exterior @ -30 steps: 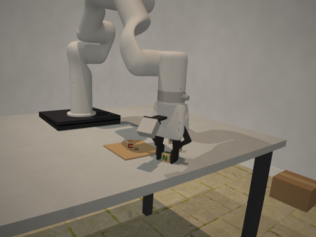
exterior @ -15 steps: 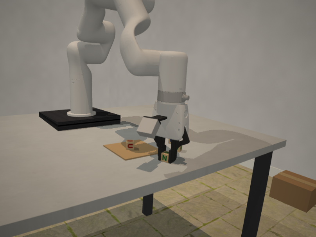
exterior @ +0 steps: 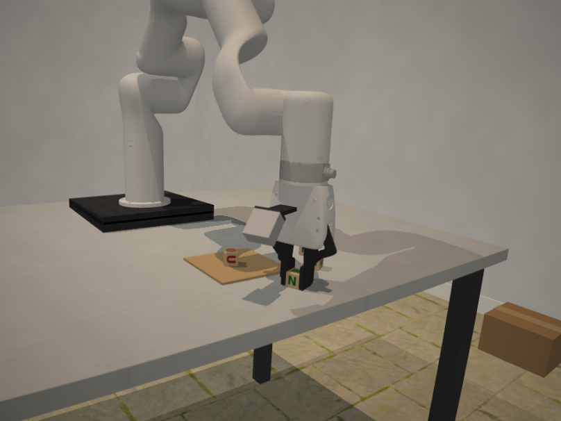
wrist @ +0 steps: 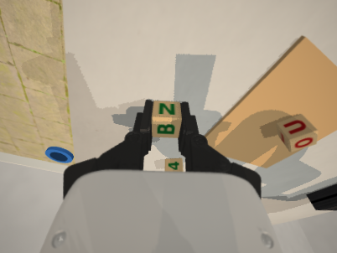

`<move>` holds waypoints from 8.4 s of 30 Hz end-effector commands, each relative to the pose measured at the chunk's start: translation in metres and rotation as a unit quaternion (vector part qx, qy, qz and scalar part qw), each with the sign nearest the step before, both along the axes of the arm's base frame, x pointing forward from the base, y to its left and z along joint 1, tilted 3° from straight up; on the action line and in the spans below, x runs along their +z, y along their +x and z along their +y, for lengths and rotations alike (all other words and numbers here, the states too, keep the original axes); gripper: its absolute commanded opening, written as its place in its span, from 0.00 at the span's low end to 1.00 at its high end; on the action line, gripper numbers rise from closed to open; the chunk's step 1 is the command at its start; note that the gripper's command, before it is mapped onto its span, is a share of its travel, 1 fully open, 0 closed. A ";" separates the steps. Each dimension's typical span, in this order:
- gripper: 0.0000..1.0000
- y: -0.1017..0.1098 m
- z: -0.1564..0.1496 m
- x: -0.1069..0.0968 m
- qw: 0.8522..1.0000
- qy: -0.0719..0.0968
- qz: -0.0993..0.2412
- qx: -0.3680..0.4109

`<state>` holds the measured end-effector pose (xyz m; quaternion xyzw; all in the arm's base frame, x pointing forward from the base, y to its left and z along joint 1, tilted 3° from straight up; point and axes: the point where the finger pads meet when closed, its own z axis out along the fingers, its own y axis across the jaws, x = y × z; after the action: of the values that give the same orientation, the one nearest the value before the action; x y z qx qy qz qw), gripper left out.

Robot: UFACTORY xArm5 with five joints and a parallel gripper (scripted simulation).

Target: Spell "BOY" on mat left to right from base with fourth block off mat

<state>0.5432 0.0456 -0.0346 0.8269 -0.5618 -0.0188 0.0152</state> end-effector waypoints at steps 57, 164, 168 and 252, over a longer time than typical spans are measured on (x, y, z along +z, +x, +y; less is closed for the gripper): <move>0.21 -0.122 0.006 0.110 0.985 -0.009 -0.003 -0.175; 0.21 -0.128 0.006 0.016 0.985 -0.009 -0.003 -0.175; 0.21 -0.128 0.006 0.016 0.985 -0.009 -0.003 -0.175; 0.21 -0.128 0.006 0.016 0.985 -0.009 -0.003 -0.175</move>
<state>0.4140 0.0517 -0.0198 0.7156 -0.6981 -0.0149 0.0186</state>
